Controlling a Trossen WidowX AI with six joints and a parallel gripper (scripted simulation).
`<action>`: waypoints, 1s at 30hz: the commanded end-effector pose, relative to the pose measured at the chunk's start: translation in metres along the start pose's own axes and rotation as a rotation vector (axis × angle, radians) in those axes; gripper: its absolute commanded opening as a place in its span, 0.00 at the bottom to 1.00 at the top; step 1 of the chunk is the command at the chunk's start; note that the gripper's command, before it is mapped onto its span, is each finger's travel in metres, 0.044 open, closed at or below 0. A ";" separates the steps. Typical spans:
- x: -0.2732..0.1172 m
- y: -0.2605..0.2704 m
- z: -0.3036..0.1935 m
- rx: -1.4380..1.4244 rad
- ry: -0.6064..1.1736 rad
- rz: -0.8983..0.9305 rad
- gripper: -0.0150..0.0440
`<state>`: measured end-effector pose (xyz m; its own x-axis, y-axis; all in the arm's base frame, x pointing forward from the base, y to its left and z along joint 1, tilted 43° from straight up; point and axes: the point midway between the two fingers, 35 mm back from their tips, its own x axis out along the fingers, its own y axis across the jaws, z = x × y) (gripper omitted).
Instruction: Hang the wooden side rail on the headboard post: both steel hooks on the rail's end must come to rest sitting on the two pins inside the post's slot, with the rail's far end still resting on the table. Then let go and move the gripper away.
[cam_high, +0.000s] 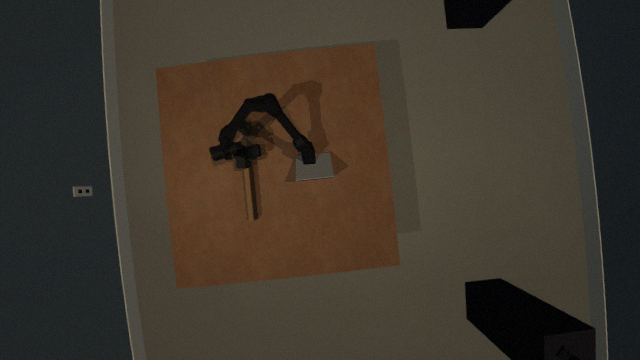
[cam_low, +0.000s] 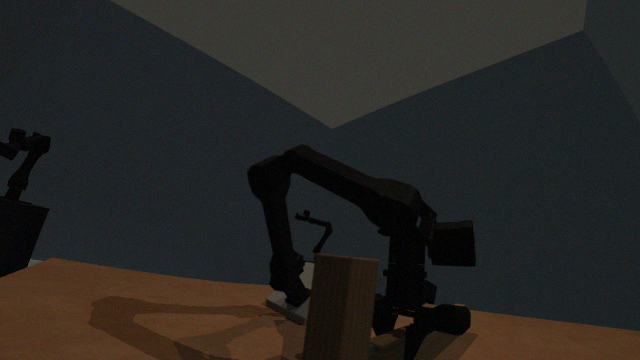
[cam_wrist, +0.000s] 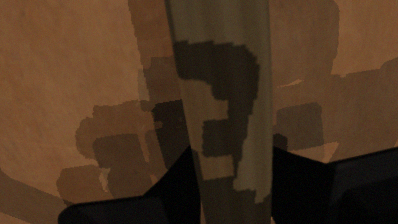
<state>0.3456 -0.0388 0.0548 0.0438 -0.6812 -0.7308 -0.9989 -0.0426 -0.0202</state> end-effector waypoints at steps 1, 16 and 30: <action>0.000 0.000 0.000 0.000 0.000 0.000 0.25; -0.002 0.000 0.000 -0.020 -0.001 0.003 0.25; -0.004 0.000 0.000 -0.020 -0.001 0.003 0.25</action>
<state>0.3463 -0.0392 0.0566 0.0386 -0.6815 -0.7308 -0.9991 -0.0411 -0.0144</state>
